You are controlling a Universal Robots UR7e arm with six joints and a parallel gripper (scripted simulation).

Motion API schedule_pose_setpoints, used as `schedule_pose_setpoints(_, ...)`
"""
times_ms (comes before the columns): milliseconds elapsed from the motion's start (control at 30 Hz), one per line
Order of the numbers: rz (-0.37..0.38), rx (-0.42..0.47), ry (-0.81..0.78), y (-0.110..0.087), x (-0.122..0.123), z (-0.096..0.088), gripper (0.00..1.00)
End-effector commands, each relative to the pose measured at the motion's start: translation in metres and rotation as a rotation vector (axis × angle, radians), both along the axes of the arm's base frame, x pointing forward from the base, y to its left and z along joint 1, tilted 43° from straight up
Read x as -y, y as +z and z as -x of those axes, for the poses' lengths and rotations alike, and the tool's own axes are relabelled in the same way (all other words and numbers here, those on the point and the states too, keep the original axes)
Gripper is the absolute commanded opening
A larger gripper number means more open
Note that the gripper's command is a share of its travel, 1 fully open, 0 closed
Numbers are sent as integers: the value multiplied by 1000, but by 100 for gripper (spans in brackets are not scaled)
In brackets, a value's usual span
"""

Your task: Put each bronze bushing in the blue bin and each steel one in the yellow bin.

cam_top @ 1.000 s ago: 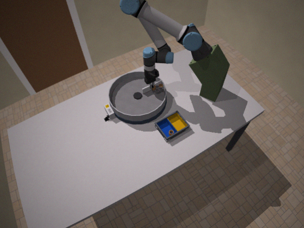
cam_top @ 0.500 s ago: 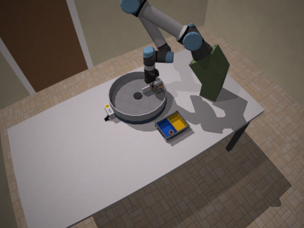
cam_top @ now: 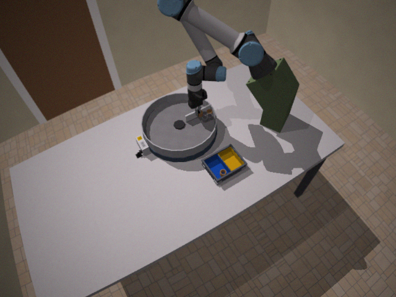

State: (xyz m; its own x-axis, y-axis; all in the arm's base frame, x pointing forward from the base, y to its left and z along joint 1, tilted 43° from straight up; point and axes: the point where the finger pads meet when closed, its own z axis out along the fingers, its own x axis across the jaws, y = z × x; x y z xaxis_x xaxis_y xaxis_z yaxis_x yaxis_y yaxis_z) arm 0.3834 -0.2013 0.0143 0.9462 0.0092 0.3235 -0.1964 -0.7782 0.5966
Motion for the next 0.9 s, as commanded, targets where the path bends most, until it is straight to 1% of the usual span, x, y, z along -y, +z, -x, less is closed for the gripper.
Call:
schedule_pose_setpoints(0, 1, 1, 0, 11, -9, 3, 0)
schedule_pose_setpoints(67, 1, 1, 0, 18, -15, 6, 0)
schedule_pose_setpoints(167, 1, 1, 0, 18, -15, 6, 0)
schedule_pose_setpoints(333, 1, 1, 0, 36, -30, 12, 0)
schedule_pose_setpoints(500, 1, 1, 0, 36, -30, 12, 0)
schedule_pose_setpoints(667, 1, 1, 0, 54, -46, 19, 0)
schedule_pose_setpoints(867, 1, 1, 0, 54, -46, 19, 0)
